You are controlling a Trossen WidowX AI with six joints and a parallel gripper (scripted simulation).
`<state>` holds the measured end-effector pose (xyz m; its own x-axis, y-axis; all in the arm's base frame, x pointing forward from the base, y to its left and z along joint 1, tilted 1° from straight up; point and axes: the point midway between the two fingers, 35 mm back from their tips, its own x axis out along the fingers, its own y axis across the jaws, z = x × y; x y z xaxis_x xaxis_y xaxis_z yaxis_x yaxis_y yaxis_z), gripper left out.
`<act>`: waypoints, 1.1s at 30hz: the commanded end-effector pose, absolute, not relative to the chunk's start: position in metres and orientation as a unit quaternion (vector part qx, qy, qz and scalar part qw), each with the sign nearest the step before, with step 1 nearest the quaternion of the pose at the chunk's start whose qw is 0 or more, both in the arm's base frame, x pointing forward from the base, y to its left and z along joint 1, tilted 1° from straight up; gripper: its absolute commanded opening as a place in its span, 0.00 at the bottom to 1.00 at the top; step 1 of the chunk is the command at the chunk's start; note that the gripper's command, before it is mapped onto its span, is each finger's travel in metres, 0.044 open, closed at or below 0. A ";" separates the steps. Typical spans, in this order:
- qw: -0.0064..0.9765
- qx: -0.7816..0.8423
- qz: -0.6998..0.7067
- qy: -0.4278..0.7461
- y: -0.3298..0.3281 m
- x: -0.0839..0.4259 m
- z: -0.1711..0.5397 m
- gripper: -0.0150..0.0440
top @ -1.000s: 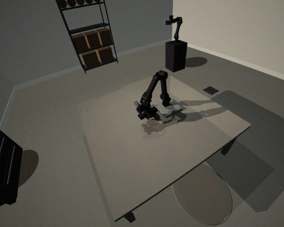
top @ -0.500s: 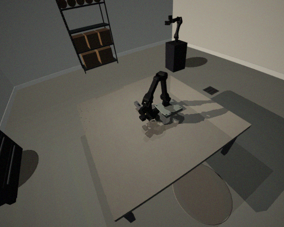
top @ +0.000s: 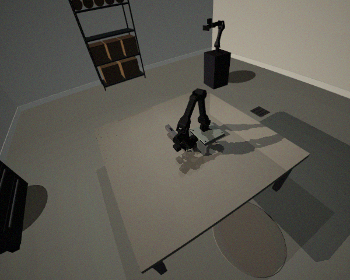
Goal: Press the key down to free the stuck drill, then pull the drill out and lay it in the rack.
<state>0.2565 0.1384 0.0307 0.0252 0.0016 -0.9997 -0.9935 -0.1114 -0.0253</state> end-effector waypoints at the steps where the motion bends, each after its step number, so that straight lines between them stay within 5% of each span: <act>1: 0.480 -0.532 0.519 0.466 0.147 0.257 0.030 0.25; 33: 0.480 -0.532 0.519 0.466 0.152 0.254 0.037 0.25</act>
